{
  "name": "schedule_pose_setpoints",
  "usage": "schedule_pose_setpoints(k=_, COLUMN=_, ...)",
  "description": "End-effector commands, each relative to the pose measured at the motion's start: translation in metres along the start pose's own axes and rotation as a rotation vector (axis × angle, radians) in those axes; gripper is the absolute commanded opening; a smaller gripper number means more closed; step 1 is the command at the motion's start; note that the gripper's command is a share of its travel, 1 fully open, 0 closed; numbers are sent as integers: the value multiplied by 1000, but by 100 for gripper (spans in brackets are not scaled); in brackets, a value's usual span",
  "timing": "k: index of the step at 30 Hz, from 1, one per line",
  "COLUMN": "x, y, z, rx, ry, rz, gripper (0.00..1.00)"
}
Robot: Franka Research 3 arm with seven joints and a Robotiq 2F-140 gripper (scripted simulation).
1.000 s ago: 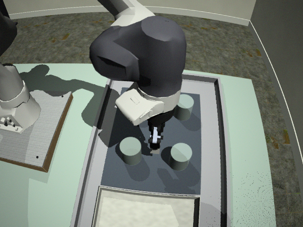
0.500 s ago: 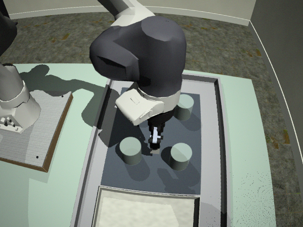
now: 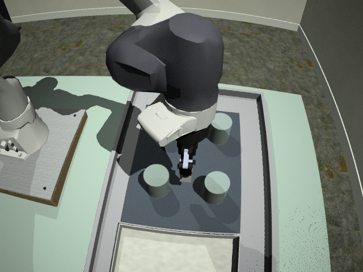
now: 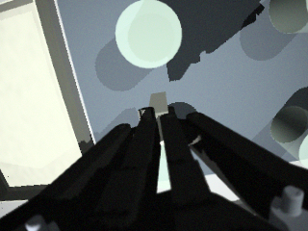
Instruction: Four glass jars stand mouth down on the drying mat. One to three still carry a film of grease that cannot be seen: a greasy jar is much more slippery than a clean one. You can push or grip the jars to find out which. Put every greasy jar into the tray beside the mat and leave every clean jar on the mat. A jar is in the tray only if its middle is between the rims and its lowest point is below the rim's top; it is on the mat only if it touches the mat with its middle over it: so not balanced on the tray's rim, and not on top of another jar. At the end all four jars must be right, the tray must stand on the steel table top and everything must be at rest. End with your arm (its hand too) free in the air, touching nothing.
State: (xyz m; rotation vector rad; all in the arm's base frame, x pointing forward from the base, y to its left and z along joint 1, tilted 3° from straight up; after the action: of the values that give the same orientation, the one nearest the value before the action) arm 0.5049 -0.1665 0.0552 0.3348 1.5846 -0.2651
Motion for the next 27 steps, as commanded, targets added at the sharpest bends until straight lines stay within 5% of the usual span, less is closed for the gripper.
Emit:
schedule_pose_setpoints(k=1, x=-27, y=0, z=0, rx=3, ry=3, rz=0, gripper=0)
schedule_pose_setpoints(k=8, x=-65, y=0, z=0, rx=3, ry=3, rz=0, gripper=0)
schedule_pose_setpoints(k=27, x=-65, y=131, z=-49, rx=3, ry=3, rz=0, gripper=0)
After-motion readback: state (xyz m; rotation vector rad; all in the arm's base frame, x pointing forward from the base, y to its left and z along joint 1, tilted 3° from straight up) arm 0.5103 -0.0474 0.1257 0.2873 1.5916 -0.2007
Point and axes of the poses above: the point where the finger pads meet when closed, its own x axis out along the fingers, its own y axis across the jaws, z = x × y, the point moved 1 cm from there along -x, back along the fingers, and after that the axes turned 14 degrees about x, right-handed, at the moved point
